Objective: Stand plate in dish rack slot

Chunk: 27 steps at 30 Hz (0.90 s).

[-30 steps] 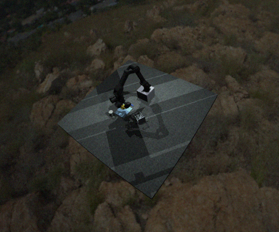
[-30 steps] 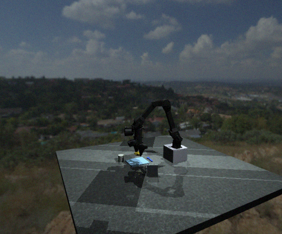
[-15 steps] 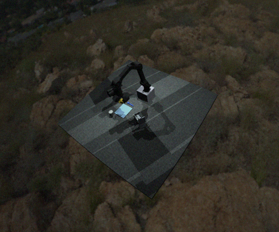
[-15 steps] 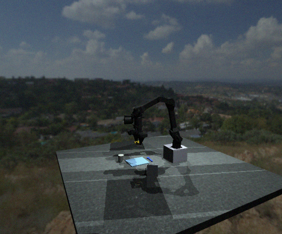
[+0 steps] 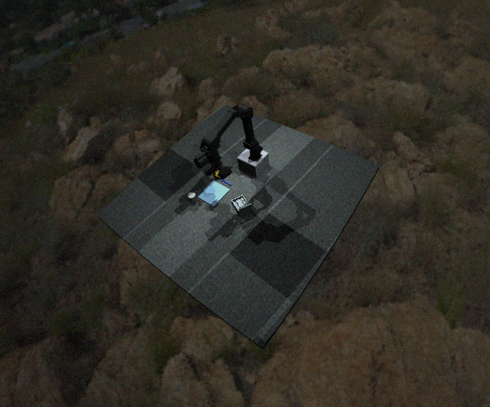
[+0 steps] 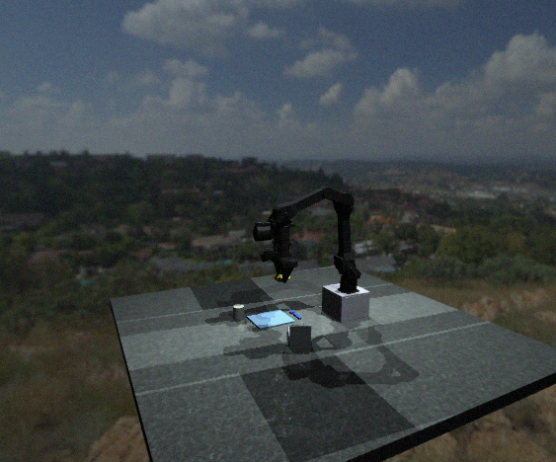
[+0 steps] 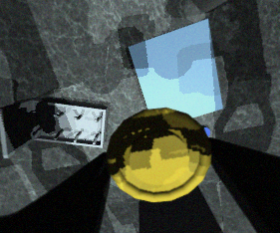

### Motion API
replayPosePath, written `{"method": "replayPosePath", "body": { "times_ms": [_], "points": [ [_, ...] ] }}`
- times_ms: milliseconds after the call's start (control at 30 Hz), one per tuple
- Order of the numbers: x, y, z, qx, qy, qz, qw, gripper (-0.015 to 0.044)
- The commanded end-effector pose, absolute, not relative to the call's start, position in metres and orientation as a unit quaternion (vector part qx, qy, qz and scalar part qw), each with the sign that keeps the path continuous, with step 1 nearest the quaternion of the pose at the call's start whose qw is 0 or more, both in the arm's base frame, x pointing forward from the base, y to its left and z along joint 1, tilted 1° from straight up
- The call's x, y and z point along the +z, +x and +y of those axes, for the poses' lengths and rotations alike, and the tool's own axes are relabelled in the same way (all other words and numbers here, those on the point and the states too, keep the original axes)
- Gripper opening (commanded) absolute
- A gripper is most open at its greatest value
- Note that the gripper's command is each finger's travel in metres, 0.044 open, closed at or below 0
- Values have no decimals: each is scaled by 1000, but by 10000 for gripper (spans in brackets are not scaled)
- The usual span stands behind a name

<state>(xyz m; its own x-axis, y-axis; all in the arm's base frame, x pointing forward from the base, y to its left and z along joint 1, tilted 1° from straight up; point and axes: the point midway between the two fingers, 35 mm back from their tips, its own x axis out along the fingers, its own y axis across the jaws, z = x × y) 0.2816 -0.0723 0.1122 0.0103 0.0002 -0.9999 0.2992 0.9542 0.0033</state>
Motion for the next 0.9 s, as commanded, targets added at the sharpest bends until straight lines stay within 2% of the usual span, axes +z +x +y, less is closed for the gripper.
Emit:
{"method": "replayPosePath", "body": {
  "times_ms": [0, 167, 400, 867],
  "points": [
    [113, 269, -38, -151, 156, 687, 694, 0],
    [111, 253, -5, -200, 208, 675, 679, 0],
    [110, 253, -3, -200, 211, 674, 679, 0],
    [54, 302, 5, -48, 254, 643, 721, 0]
  ]
}}
